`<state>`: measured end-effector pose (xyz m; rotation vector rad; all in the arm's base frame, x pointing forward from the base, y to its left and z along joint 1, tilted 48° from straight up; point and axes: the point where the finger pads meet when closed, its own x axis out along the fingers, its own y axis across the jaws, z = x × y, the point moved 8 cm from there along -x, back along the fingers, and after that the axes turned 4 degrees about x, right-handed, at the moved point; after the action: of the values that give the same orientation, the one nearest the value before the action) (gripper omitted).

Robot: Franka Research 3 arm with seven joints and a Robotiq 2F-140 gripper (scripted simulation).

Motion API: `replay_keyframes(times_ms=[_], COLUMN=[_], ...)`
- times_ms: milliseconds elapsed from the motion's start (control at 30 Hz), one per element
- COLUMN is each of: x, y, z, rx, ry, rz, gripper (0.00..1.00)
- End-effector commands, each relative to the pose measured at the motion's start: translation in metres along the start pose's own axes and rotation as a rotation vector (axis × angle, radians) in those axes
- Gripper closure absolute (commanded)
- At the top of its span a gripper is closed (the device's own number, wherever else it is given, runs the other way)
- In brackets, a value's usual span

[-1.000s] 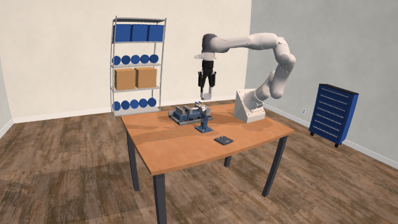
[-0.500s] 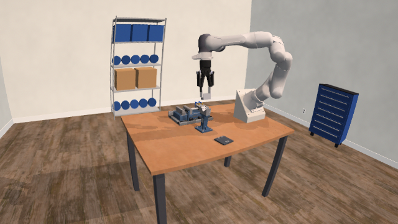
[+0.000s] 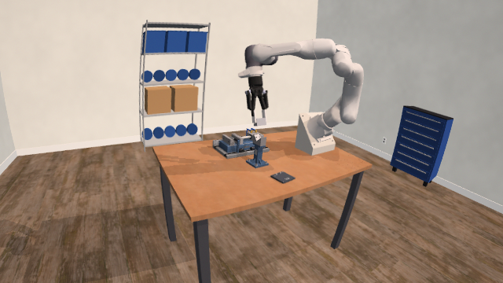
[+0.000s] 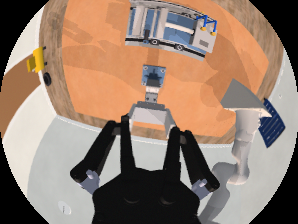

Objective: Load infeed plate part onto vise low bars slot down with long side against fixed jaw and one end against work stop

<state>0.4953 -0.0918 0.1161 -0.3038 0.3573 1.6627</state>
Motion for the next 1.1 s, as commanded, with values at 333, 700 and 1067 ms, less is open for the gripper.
replay_keyframes(times_ms=[333,700,1067], x=[0.002,0.005,0.008], y=[-0.001,-0.002,-0.003], z=[-0.009,-0.019,-0.028], rx=[-0.021,-0.021,-0.020], ry=[-0.168,-0.267,-0.359], rz=[0.020,0.028,0.036], gripper=[1.00,1.00,1.00])
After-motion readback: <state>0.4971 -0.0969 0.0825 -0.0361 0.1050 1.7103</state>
